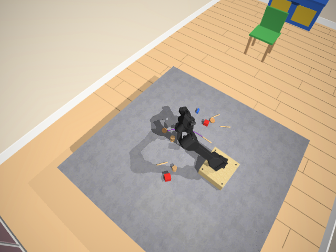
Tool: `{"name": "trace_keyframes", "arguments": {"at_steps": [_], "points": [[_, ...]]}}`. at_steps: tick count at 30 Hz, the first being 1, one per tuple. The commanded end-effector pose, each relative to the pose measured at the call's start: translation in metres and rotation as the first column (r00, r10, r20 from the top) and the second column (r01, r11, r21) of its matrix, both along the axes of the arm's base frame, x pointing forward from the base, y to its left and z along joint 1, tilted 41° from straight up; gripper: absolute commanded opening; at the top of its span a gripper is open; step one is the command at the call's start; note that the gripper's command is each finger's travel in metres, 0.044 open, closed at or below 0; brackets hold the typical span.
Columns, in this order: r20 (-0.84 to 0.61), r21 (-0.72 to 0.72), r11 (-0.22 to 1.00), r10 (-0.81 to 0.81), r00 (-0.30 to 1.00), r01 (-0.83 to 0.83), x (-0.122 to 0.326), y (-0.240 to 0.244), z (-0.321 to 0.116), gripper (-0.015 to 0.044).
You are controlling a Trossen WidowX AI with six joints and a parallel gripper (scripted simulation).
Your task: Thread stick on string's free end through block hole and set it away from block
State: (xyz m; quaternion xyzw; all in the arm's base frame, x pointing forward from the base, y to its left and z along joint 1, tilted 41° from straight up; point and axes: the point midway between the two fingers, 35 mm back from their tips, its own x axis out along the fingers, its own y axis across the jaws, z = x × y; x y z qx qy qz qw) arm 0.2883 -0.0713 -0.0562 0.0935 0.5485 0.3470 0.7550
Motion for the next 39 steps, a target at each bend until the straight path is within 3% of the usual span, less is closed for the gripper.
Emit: {"name": "trace_keyframes", "arguments": {"at_steps": [1,12,24,39], "points": [[-0.510,-0.042,0.797,-0.536,0.673,0.603,-0.0049,-0.0022,0.0041,0.0440],[-0.737,-0.284,0.441,-0.669,0.101,0.851,-0.0075,-0.0039,0.0074,0.0440],[-0.706,-0.617,0.053,-0.477,-0.523,0.785,-0.0098,-0.0053,0.0102,0.0440],[-0.695,-0.637,0.033,-0.455,-0.556,0.770,-0.0099,-0.0054,0.0104,0.0440]]}}
